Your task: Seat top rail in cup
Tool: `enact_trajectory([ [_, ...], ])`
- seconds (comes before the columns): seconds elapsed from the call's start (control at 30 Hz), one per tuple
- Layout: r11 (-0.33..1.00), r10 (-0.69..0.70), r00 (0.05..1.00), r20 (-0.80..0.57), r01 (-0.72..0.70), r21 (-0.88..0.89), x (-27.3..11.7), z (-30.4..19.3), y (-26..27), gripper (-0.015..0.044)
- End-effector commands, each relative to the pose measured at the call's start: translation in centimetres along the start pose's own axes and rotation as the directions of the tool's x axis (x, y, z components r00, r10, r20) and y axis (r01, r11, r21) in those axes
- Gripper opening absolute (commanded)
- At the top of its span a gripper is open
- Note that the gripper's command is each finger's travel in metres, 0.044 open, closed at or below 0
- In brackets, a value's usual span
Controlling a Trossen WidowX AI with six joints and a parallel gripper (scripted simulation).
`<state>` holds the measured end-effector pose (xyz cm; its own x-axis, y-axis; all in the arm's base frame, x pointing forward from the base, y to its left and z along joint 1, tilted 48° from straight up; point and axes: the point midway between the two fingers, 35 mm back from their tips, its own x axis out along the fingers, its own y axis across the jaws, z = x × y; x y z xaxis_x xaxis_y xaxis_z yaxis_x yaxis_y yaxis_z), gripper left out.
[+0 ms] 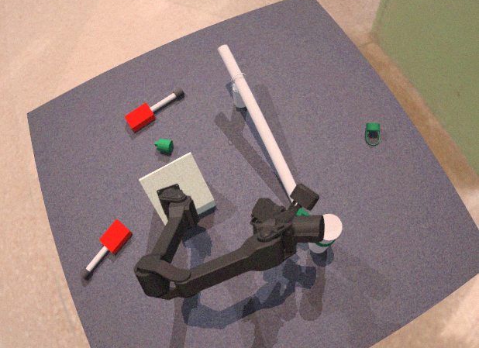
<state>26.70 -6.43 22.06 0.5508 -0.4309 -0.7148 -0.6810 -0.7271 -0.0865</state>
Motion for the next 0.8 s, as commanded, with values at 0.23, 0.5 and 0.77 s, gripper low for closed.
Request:
enact_trajectory([
  [0.23,1.0,0.001,1.0,0.008,-0.001,-0.007,2.0,0.2,-0.1,0.044],
  [0.5,1.0,0.001,1.0,0.007,-0.001,-0.007,3.3,0.2,0.0,0.044],
  [0.77,1.0,0.001,1.0,0.006,-0.001,-0.007,4.6,0.2,0.1,0.044],
])
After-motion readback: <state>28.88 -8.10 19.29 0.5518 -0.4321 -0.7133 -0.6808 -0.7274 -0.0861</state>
